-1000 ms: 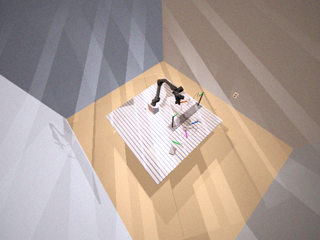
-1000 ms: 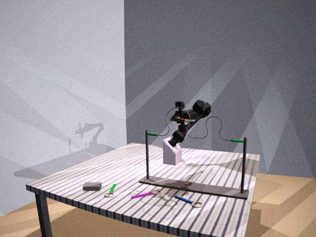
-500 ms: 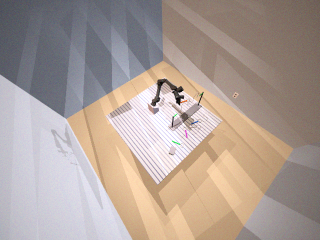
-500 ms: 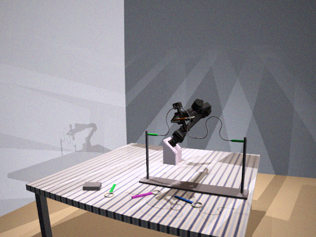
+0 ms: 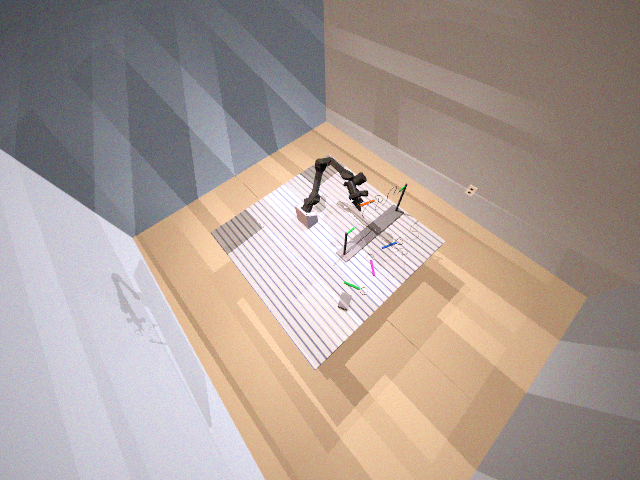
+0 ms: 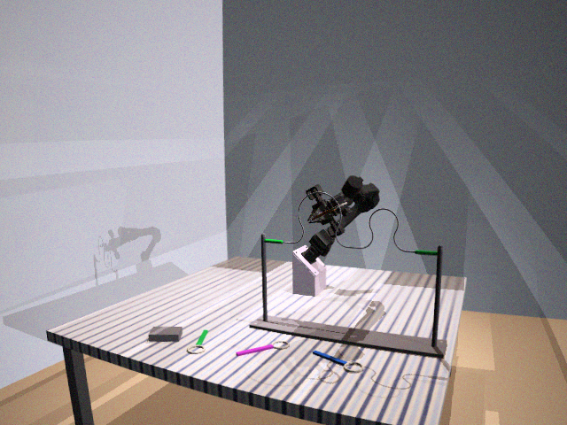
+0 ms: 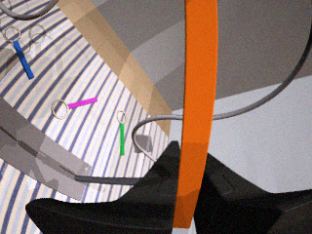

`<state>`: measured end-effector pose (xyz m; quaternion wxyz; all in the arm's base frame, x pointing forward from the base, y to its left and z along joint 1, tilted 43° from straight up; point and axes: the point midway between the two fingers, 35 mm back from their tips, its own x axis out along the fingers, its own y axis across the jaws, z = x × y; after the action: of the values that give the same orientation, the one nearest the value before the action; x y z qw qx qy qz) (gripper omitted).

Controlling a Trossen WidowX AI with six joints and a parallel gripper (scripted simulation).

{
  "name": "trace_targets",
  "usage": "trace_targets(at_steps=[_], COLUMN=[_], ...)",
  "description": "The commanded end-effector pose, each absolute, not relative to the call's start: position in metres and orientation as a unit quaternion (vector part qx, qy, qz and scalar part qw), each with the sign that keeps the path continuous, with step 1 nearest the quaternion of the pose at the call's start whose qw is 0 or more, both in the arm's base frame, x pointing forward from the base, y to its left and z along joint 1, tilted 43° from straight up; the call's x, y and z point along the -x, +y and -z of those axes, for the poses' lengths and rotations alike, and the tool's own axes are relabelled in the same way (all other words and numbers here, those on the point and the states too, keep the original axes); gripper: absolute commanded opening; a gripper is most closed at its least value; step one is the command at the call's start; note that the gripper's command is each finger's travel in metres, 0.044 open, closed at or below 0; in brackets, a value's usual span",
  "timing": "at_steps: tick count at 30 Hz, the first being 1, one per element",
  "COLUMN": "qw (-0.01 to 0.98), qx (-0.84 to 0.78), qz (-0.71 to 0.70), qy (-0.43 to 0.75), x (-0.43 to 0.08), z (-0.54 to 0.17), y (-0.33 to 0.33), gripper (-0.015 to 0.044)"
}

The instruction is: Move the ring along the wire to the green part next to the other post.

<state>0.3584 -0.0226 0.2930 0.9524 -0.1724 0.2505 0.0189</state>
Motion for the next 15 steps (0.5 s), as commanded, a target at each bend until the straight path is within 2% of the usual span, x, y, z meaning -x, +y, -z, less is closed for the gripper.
trace_targets(at_steps=[1, 15], qw=[0.957, 0.966], qx=[0.142, 0.048], qz=[-0.025, -0.051], qy=[0.25, 0.248], x=[-0.3583, -0.3583], z=[-0.2923, -0.2902], y=[-0.0212, -0.0133], gripper=[-0.015, -0.015])
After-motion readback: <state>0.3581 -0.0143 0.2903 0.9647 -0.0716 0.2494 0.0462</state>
